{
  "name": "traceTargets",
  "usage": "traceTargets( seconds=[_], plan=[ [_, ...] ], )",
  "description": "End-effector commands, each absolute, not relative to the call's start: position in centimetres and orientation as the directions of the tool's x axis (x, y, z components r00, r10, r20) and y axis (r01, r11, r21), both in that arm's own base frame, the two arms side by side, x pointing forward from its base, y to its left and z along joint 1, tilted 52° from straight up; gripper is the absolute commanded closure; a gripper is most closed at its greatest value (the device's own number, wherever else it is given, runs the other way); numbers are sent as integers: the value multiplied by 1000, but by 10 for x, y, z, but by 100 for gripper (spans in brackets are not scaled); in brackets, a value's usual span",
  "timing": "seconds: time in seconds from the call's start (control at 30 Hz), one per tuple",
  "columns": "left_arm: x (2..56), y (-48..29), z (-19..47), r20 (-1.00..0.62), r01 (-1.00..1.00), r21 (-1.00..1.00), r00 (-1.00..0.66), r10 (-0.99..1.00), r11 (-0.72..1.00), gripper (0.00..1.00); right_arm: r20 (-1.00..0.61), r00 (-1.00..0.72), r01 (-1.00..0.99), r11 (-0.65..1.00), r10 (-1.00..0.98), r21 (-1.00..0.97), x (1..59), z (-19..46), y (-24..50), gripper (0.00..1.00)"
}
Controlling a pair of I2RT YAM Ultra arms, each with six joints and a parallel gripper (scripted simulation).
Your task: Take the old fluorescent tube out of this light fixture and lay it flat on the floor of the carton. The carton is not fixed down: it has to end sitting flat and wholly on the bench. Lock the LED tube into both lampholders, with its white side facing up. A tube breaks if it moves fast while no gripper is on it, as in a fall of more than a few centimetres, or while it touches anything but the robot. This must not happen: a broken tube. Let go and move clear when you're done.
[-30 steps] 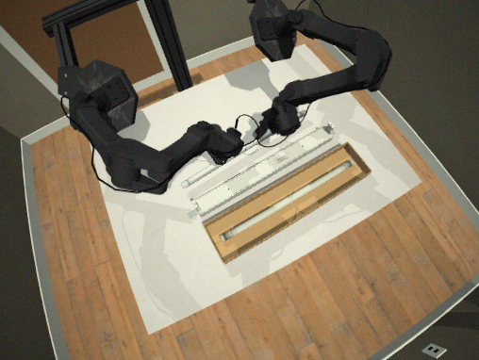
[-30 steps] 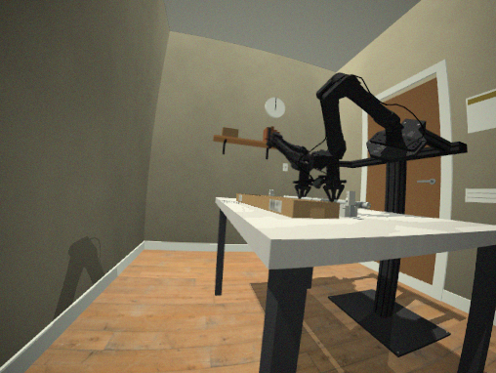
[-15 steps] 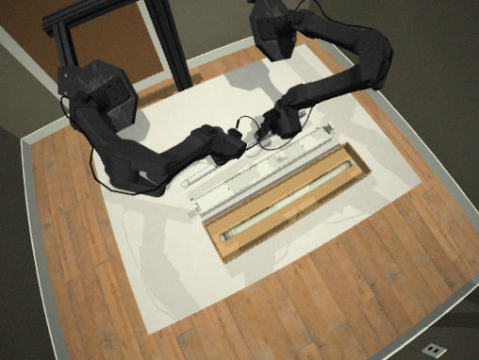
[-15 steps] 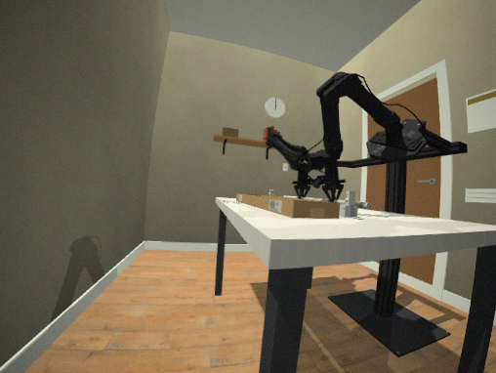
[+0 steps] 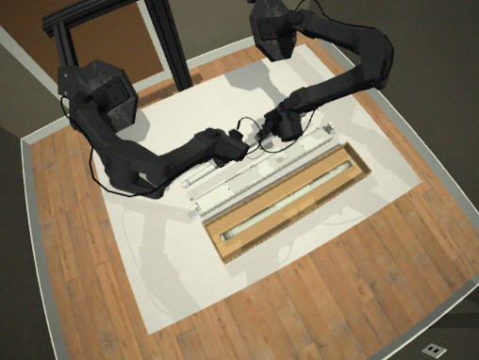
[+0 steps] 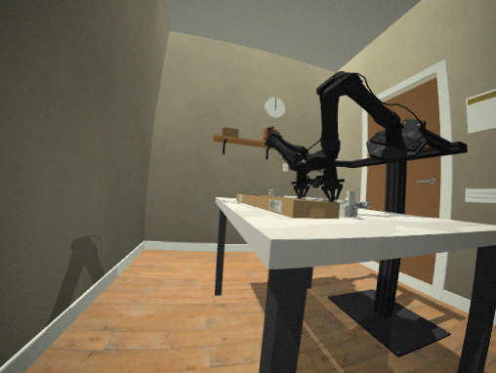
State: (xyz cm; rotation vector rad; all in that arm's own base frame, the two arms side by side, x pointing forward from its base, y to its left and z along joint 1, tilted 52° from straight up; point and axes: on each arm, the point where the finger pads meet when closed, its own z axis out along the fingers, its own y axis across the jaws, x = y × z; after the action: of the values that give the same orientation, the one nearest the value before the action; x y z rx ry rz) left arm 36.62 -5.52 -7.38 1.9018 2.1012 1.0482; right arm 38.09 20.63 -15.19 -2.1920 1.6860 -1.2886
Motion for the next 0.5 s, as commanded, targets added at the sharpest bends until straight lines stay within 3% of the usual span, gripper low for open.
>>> traceTargets(
  seconds=[0.0, 0.47],
  plan=[
    [366, -64, -75, 322, 852, 524, -186, 928, -11, 89, 517, 40, -780, -350, -855, -518, 385, -142, 215, 89],
    [371, -70, -73, 313, 862, 507, -182, 932, -1, 89, 540, 75, -809, -368, -838, -459, 373, -165, 217, 89]
  ],
)
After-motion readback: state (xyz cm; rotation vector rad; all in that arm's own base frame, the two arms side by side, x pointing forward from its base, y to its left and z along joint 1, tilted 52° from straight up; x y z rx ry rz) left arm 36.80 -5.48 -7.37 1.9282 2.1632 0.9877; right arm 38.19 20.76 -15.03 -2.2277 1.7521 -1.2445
